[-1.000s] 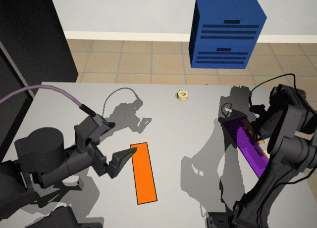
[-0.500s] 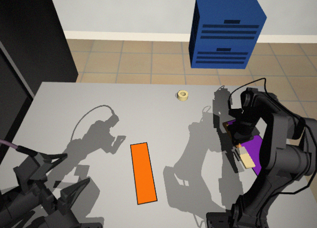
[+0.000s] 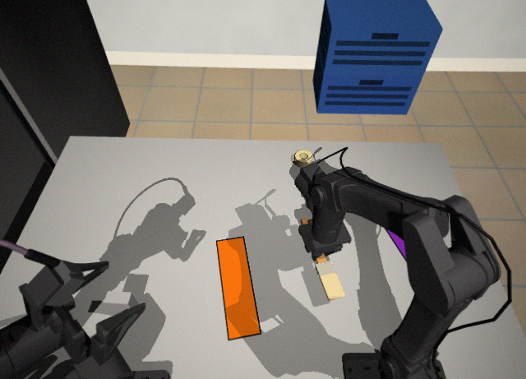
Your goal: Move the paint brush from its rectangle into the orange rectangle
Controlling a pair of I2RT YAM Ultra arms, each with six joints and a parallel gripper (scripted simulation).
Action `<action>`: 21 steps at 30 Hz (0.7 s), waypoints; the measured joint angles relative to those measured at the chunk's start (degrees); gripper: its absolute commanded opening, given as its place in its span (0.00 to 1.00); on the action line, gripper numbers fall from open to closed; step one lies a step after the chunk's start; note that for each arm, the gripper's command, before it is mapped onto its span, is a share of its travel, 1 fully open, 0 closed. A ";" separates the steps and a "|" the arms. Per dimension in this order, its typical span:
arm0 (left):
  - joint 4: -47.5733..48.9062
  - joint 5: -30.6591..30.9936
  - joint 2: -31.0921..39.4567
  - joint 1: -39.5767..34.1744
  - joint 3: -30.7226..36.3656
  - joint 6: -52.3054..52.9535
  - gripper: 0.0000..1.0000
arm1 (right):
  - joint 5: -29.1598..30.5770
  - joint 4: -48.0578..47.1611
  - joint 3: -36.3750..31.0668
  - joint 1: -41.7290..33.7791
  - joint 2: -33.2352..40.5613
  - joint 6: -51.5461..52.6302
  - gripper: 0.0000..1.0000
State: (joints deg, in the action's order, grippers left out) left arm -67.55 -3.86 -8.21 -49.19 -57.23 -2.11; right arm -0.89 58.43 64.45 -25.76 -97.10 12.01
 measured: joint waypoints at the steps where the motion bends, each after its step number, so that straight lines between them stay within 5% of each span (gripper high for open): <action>1: 0.00 0.00 0.00 0.00 0.00 0.00 1.00 | 0.04 0.02 0.50 -2.93 -0.76 2.25 0.16; 10: 0.00 0.02 0.00 0.00 0.00 0.02 1.00 | 0.09 0.20 14.43 -27.10 -14.36 19.61 0.16; 21: 0.00 0.02 0.00 0.00 0.00 0.02 1.00 | 0.11 2.29 23.32 -30.38 -21.05 26.21 0.16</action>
State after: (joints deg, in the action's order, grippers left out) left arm -67.55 -3.84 -8.21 -49.19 -57.23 -2.09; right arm -0.78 60.73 87.77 -56.14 -118.15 38.22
